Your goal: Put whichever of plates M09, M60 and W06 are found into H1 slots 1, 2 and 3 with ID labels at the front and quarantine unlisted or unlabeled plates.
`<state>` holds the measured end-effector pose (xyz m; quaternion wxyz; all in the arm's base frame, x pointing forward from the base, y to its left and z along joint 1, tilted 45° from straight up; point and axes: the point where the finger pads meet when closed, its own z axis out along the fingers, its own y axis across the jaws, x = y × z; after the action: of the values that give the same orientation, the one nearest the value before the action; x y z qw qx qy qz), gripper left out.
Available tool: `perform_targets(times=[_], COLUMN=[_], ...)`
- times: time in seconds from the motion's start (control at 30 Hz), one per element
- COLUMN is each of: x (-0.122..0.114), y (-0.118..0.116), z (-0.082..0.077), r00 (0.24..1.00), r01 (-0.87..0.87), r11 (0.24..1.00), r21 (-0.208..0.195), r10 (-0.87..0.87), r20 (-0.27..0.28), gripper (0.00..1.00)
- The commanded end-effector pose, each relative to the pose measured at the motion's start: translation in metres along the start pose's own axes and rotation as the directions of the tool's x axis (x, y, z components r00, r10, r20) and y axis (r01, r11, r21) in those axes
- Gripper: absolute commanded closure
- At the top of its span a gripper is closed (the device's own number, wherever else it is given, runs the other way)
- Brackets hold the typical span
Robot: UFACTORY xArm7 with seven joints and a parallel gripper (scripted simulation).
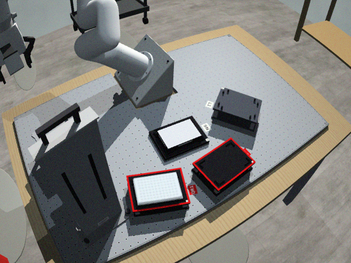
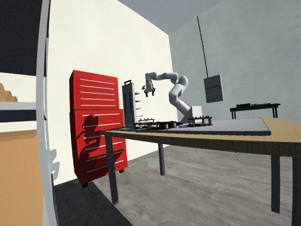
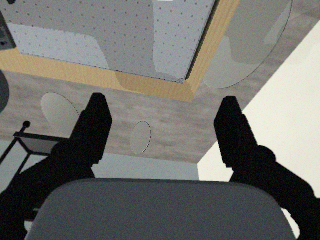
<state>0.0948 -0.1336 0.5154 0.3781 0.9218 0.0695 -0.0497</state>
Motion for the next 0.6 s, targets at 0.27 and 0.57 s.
perform_targets(times=[0.27, 0.57], x=[0.0, 0.0], y=[0.001, 0.001], z=[0.017, 0.029], r00=[1.0, 1.0], r01=[-0.001, -0.001], r11=[1.0, 1.0], r21=[-0.004, -0.004], r10=[0.001, 0.001], r20=[-0.001, -0.001], gripper=[0.0, 0.0])
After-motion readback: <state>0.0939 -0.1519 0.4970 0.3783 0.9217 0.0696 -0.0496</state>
